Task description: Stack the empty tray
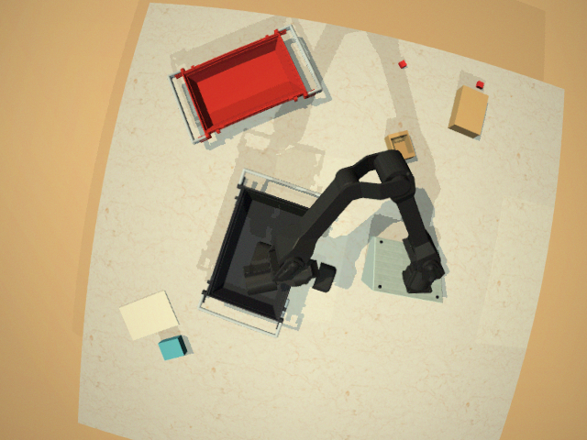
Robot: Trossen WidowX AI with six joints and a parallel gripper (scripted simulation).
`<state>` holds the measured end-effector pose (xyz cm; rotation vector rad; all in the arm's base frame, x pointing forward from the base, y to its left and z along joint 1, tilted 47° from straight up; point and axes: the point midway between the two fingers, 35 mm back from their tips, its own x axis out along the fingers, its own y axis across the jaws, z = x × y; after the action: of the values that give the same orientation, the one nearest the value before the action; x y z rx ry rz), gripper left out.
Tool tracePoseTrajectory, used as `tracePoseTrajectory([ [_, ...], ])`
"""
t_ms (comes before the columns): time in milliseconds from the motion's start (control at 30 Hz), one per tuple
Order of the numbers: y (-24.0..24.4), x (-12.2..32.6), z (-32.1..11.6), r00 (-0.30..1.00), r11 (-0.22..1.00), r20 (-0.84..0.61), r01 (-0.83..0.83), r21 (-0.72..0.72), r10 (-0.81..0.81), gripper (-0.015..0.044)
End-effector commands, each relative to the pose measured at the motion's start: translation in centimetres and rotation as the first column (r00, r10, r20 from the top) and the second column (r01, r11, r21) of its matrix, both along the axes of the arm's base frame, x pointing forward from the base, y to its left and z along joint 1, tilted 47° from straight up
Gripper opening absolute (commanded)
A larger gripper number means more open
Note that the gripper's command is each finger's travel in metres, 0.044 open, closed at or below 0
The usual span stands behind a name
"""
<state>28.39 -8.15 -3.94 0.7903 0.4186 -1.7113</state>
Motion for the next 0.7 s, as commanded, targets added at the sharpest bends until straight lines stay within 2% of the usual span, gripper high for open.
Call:
tracePoseTrajectory([
  [0, -0.53, -0.48, -0.29, 1.0, 1.0, -0.018, 0.017, -0.001, -0.017, 0.0044],
  [667, -0.53, -0.48, -0.29, 1.0, 1.0, -0.018, 0.017, -0.001, -0.017, 0.0337],
])
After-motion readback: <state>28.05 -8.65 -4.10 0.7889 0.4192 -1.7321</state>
